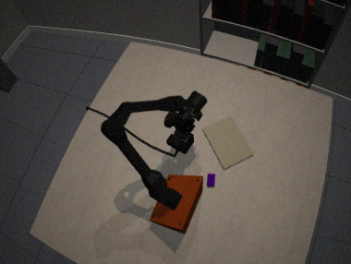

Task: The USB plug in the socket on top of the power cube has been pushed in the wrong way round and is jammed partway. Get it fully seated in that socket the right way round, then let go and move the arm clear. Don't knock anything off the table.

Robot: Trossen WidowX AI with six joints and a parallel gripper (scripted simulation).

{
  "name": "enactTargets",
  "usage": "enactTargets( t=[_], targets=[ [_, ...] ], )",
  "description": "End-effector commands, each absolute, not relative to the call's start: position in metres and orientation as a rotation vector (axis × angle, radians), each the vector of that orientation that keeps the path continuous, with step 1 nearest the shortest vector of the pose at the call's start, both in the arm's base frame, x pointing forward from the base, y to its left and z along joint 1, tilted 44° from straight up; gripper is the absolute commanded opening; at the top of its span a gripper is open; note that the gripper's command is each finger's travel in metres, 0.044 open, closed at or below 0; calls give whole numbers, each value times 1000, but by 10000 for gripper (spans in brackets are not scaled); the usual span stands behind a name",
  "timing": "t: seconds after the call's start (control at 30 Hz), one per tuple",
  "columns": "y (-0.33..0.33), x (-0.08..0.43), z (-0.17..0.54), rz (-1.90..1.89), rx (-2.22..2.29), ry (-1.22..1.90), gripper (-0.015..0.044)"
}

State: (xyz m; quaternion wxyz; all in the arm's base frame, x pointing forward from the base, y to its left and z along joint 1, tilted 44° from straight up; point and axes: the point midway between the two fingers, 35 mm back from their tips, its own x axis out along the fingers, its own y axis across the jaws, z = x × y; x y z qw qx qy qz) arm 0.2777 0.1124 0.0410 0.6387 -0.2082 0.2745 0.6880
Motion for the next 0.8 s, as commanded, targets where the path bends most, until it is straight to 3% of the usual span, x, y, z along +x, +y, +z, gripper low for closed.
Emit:
enactTargets(
  t=[0.0,0.77],
  targets=[
    [113,277,41,1570,-468,626,0],
    [115,277,39,1570,-468,626,0]
  ],
)
